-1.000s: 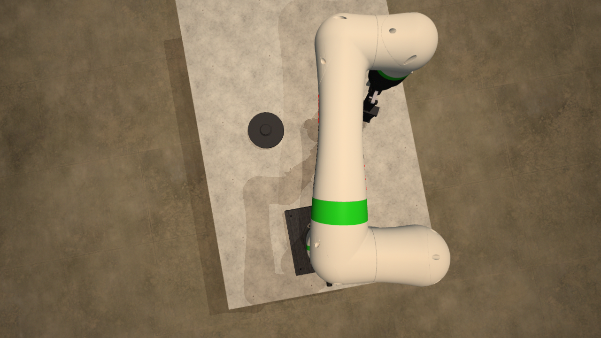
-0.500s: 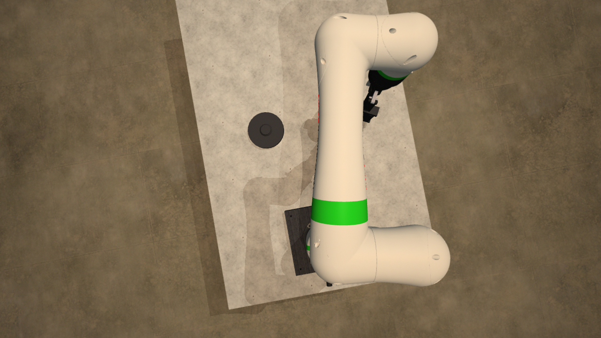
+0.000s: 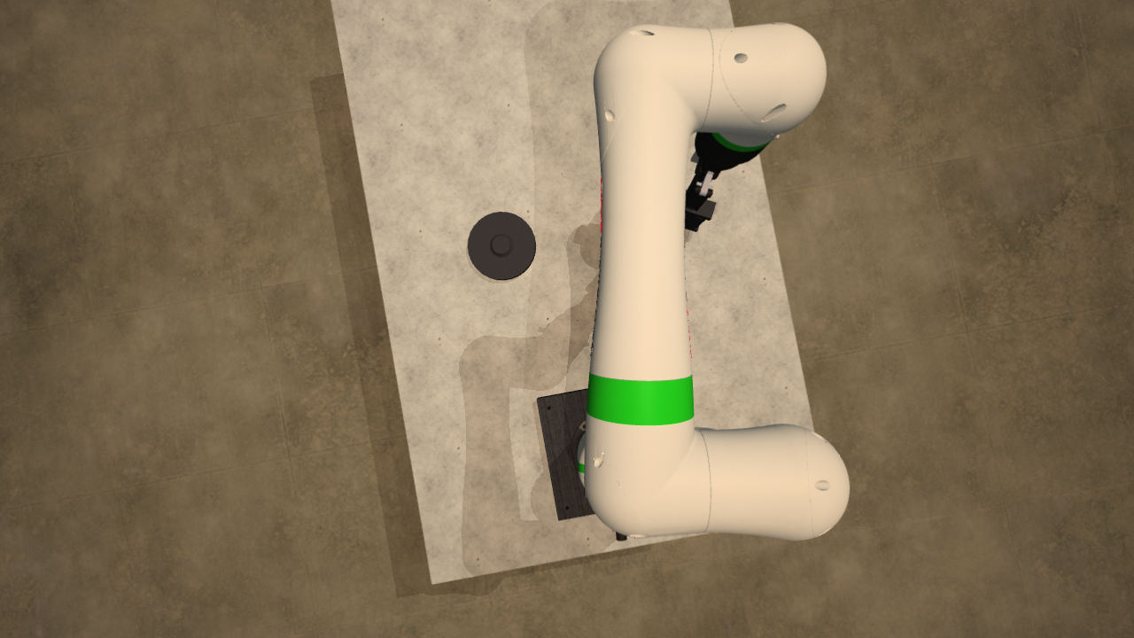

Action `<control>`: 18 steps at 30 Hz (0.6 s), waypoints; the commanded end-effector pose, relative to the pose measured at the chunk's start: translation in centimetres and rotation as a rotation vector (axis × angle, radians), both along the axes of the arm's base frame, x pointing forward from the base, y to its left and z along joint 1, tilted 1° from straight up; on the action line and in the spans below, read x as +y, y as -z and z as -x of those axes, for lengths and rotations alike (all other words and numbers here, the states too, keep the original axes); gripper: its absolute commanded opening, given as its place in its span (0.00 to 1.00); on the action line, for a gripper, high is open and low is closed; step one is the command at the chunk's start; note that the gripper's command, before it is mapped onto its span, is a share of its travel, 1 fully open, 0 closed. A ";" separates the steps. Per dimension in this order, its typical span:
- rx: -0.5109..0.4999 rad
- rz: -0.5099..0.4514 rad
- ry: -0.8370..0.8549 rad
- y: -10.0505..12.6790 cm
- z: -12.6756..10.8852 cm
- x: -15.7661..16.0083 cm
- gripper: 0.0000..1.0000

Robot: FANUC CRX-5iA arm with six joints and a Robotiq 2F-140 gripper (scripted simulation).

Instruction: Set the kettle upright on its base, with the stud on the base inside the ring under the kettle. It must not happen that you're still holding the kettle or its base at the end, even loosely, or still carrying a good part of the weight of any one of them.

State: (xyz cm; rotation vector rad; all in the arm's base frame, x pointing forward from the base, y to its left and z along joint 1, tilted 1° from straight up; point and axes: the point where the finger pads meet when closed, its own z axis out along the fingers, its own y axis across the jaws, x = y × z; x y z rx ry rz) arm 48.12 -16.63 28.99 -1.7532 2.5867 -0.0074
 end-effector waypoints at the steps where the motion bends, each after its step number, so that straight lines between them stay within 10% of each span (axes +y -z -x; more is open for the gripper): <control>1: 0.000 0.000 0.000 0.0 0.0 0.0 0.47; 18: 0.000 0.000 0.000 3.7 -0.1 0.0 0.47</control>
